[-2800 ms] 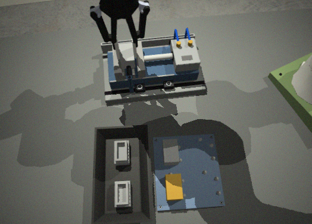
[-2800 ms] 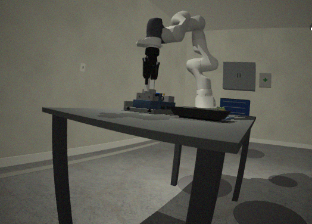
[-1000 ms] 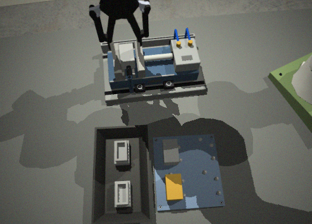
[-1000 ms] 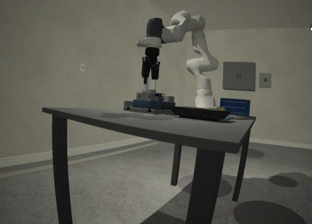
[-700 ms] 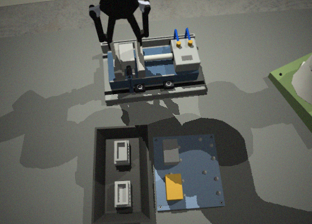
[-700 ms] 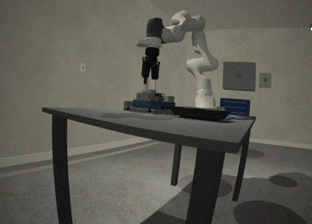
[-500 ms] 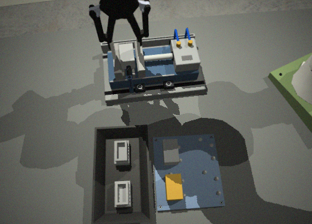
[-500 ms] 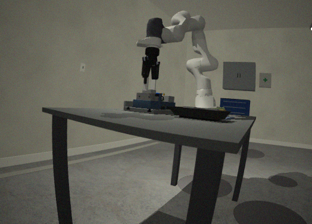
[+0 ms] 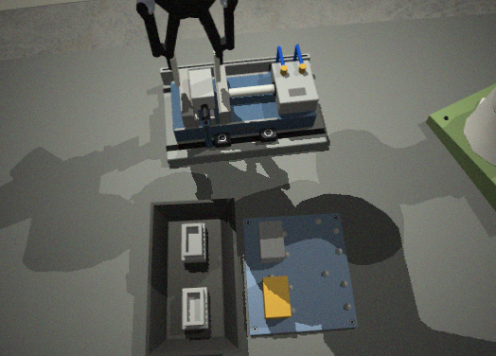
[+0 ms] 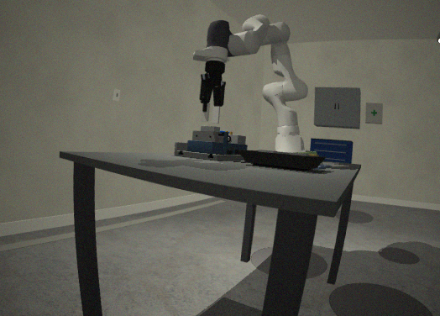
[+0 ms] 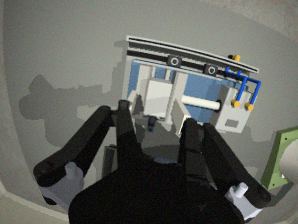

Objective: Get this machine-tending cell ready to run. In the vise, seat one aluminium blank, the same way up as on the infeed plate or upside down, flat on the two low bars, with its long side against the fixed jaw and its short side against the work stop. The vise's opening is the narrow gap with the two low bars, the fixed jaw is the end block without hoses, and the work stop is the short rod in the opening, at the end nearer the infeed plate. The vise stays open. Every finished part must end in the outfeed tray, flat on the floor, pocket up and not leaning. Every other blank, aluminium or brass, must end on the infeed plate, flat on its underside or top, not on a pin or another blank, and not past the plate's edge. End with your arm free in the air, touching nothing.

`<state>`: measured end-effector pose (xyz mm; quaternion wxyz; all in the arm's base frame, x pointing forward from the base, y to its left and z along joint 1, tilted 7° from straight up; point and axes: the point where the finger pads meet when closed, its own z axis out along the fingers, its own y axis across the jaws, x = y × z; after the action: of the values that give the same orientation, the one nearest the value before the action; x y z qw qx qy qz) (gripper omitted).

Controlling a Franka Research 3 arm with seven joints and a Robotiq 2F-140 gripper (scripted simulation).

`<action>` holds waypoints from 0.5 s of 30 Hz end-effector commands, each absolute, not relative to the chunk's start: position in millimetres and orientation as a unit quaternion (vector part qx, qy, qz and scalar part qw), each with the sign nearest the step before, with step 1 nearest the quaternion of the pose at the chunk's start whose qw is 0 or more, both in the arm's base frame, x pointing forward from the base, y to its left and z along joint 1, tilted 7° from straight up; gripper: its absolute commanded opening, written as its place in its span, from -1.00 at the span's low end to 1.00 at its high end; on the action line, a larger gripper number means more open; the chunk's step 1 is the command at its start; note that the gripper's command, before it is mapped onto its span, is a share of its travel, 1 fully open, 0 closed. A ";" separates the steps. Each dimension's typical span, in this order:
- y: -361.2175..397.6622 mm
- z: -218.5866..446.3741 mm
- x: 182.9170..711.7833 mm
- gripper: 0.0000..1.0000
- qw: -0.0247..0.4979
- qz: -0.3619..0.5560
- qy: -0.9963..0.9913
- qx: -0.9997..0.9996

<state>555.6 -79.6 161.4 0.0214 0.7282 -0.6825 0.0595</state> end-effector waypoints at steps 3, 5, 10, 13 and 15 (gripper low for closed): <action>-76.5 177.3 552.2 -0.20 0.025 0.057 -0.684 0.727; -75.8 183.7 551.9 -0.20 0.025 0.057 -0.684 0.727; -74.1 198.2 551.2 -0.20 0.025 0.057 -0.684 0.727; -73.6 202.9 551.0 -0.20 0.025 0.057 -0.684 0.727; -73.3 205.0 550.9 -0.20 0.025 0.057 -0.684 0.727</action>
<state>556.4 -74.6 203.3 0.0180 0.7286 -0.6819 0.0624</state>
